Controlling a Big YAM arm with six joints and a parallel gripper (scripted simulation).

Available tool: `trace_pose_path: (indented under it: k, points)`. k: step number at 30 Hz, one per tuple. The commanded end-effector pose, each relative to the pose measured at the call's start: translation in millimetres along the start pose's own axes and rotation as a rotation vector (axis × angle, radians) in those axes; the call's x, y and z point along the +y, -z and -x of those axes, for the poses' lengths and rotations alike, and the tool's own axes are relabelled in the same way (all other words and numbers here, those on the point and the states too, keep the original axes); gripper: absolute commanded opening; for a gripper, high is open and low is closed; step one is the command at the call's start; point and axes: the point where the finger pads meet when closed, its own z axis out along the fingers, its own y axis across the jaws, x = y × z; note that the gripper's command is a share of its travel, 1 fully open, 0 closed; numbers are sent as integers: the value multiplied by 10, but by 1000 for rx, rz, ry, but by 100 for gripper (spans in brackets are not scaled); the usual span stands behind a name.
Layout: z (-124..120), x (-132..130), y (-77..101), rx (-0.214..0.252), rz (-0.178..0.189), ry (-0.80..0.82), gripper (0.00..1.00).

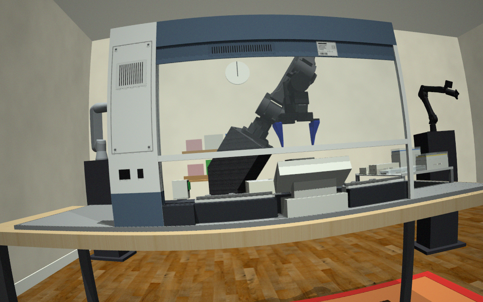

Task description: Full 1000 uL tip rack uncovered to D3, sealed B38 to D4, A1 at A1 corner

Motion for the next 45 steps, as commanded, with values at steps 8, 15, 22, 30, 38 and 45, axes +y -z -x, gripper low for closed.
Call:
trace_pose_path:
  k: [8,15,22,30,38,45]
  points:
    - [223,58,333,-54,1,37,100]
    - [222,59,455,-54,0,38,100]
    - [220,60,542,-55,-1,38,100]
    - [217,59,679,-55,-2,39,100]
    - [215,61,785,-56,-4,40,100]
    - [177,33,859,-43,-3,31,100]
